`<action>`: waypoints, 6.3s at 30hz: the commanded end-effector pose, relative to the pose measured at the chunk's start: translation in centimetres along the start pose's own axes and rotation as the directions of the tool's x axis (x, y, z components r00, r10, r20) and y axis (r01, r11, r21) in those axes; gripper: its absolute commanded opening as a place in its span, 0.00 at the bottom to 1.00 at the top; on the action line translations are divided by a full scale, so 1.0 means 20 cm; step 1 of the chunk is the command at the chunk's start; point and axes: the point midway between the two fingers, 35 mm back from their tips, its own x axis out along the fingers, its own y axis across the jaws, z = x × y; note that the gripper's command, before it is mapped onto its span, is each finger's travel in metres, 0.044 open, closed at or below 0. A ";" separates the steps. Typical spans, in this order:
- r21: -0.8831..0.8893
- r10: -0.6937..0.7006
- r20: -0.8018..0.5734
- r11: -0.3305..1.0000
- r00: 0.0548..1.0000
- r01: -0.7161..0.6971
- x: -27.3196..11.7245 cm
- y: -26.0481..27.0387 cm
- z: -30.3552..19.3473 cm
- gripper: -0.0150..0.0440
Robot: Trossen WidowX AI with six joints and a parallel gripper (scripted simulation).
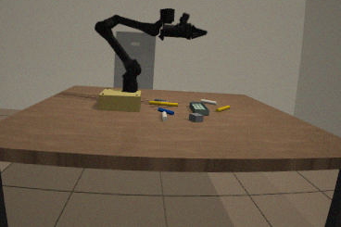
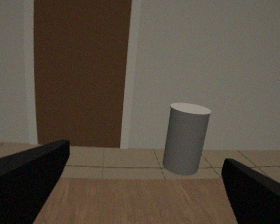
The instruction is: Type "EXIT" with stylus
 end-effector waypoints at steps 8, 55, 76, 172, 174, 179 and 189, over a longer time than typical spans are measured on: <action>0.028 0.064 -0.427 0.998 0.902 -0.058 0.23 0.13 -0.43 0.64; -0.010 -0.010 -1.000 0.992 0.006 -0.129 0.13 0.08 -1.50 0.25; -0.015 -0.014 -1.000 0.992 0.004 -0.129 0.06 -0.15 -1.50 0.25; 0.294 0.171 -0.933 -0.142 -0.316 -0.945 -0.45 -0.33 -1.39 0.51; 0.284 0.186 -0.927 -0.221 -0.326 -0.933 -0.47 -0.35 -1.39 0.51; 0.237 0.231 -0.908 -0.404 -0.349 -0.883 -0.53 -0.39 -1.40 0.51; 0.044 0.308 -0.875 -0.718 -0.374 -0.695 -0.63 -0.46 -1.40 0.51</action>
